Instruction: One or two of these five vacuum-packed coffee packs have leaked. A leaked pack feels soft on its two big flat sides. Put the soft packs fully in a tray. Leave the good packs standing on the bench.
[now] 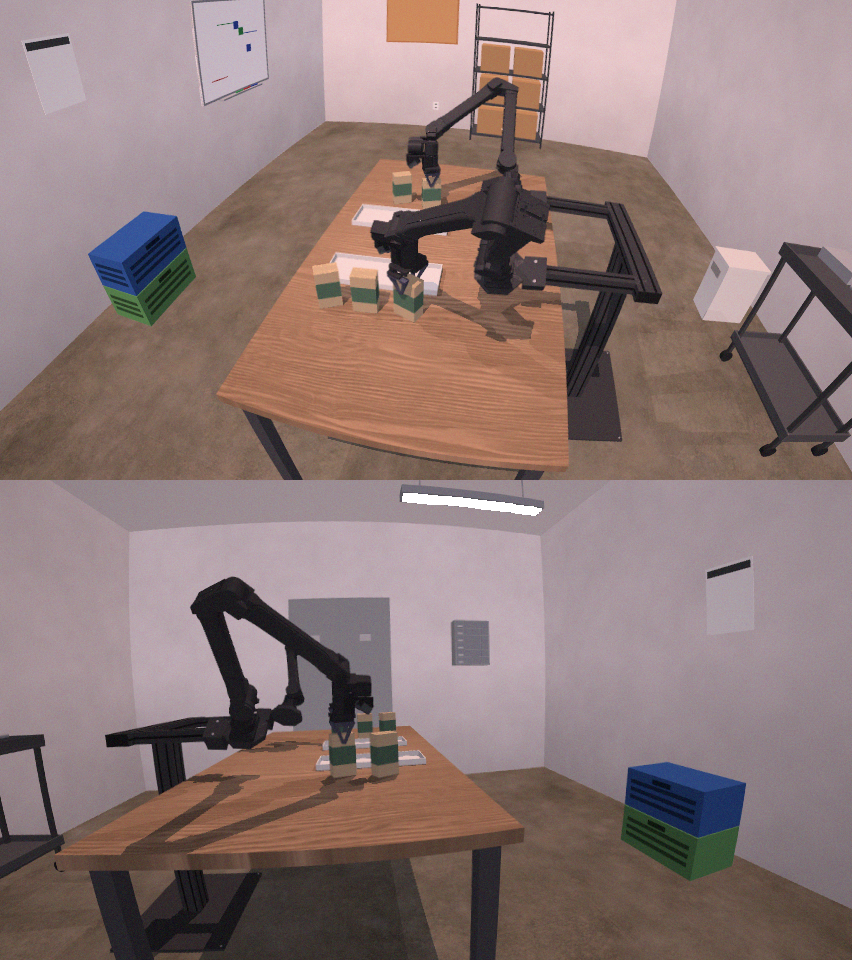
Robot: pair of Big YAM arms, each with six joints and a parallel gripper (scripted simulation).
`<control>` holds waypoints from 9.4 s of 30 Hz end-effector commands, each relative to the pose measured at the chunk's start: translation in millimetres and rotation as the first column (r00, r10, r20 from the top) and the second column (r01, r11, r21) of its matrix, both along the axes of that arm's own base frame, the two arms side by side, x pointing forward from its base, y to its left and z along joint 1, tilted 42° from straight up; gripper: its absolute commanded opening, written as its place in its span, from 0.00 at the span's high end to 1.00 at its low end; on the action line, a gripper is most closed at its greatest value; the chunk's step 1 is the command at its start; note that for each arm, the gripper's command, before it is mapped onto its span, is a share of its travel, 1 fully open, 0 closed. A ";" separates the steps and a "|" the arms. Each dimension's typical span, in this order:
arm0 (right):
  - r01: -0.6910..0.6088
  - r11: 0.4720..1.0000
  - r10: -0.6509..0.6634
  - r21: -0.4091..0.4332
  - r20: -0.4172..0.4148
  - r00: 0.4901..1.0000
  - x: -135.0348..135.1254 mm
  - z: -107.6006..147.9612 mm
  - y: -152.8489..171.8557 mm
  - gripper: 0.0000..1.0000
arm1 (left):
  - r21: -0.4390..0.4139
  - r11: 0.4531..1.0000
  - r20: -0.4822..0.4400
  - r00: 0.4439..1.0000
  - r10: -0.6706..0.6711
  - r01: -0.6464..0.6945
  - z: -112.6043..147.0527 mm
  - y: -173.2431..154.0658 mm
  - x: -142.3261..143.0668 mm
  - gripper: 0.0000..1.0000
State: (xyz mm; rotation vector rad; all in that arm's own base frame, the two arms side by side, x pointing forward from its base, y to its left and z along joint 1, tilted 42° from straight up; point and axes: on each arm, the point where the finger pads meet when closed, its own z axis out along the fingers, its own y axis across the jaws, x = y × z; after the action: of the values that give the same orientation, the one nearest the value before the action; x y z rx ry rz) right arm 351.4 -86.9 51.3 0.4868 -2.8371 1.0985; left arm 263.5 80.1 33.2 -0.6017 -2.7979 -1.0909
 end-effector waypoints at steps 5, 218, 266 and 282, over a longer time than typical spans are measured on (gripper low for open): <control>-0.019 1.000 0.019 0.004 0.068 0.998 20.0 31.9 22.3 0.77 | -0.002 1.000 0.018 1.000 -0.012 0.012 3.9 -1.3 10.3 0.24; -0.021 1.000 0.021 0.002 0.023 1.000 20.6 -99.7 121.4 0.77 | -0.007 1.000 0.022 1.000 -0.012 0.012 68.5 -59.7 4.5 0.24; -0.021 0.999 0.019 0.025 0.066 0.998 28.9 -55.4 162.4 0.24 | -0.007 1.000 0.022 1.000 -0.012 0.012 68.5 -59.7 4.5 0.24; -0.093 0.996 0.093 0.011 -0.021 0.995 41.8 -7.2 160.5 0.24 | -0.018 0.999 0.078 0.996 0.041 -0.039 73.0 -59.2 23.6 0.24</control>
State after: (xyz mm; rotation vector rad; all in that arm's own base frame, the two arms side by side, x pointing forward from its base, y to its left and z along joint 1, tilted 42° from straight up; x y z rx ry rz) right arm 362.1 79.7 16.5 0.5599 -2.8141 1.1167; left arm 260.1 23.7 95.7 -0.6302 -2.7976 -1.0922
